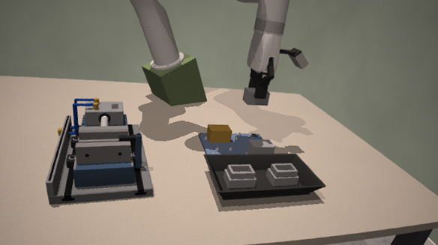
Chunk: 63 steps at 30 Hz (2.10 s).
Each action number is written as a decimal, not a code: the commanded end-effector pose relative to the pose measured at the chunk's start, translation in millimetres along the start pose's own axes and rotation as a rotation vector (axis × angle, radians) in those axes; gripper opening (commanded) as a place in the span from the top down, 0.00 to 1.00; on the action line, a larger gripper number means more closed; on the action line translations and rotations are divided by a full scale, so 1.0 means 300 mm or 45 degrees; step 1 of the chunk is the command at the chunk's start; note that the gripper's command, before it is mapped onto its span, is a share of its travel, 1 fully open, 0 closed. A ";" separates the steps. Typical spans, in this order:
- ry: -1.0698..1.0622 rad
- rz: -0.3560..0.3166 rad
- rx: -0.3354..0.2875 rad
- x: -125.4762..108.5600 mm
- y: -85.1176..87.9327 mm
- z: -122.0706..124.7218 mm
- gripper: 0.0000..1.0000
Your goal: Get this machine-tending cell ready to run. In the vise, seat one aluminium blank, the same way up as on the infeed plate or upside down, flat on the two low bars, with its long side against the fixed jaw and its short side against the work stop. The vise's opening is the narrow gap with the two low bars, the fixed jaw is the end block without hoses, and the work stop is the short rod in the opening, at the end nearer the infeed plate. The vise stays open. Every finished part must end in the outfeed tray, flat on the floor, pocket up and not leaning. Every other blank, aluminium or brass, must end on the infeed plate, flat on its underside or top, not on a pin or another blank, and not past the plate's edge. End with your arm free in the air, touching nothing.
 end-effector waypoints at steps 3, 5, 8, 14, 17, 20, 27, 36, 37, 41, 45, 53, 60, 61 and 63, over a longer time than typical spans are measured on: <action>0.001 0.005 0.000 -0.007 0.014 0.018 1.00; 0.006 0.010 0.006 -0.034 0.015 0.061 1.00; 0.014 0.018 0.014 -0.088 0.015 0.136 1.00; 0.025 0.028 0.022 -0.164 0.014 0.226 1.00; 0.027 0.030 0.023 -0.177 0.013 0.241 1.00; 0.035 0.036 0.027 -0.244 0.012 0.308 1.00; 0.047 0.043 0.029 -0.350 0.009 0.397 1.00; 0.062 0.048 0.027 -0.498 0.006 0.498 1.00; 0.064 0.048 0.027 -0.512 0.006 0.506 1.00; 0.070 0.048 0.025 -0.581 0.004 0.543 1.00; 0.077 0.047 0.022 -0.654 0.003 0.578 1.00; 0.091 0.041 0.015 -0.803 0.003 0.636 1.00; 0.104 0.031 0.009 -0.933 0.004 0.673 1.00; 0.105 0.030 0.008 -0.953 0.005 0.677 1.00; 0.109 0.026 0.006 -0.993 0.005 0.686 1.00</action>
Point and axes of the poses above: the point where the finger pads meet when closed, its own y axis back along the fingers, its own z axis across the jaws, x = y × z, the point moved 5 cm from there along y, back along the fingers, and after that the axes turned 8 degrees about -y, right-handed, at the moved point
